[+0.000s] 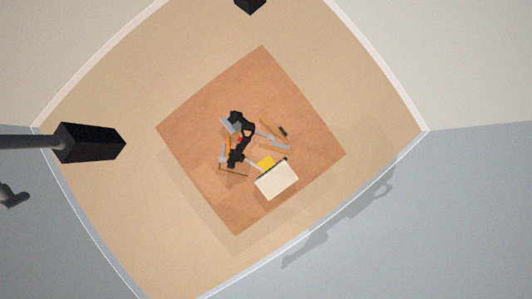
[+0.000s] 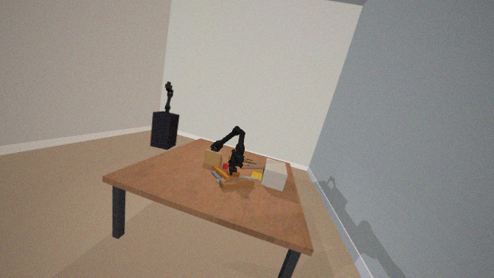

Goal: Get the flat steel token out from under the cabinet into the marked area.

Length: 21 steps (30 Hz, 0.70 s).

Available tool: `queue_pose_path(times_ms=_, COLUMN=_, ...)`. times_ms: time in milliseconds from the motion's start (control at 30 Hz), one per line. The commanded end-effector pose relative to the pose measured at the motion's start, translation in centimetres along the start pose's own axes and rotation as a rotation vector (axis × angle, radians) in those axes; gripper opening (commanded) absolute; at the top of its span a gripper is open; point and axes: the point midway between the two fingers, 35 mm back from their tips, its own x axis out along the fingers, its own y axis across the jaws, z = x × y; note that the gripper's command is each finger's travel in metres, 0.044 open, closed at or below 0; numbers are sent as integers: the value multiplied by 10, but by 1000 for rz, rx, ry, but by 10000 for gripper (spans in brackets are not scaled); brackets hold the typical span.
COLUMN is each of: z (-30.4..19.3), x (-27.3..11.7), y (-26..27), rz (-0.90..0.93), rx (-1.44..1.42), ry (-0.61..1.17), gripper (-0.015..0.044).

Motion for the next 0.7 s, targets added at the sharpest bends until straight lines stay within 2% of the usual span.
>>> queue_pose_path(times_ms=0, z=10, x=0, y=-1, rz=-3, rx=-3, ry=-1, gripper=0)
queue_pose_path(times_ms=667, z=45, x=0, y=-1, rz=-2, rx=-4, ry=-3, gripper=0)
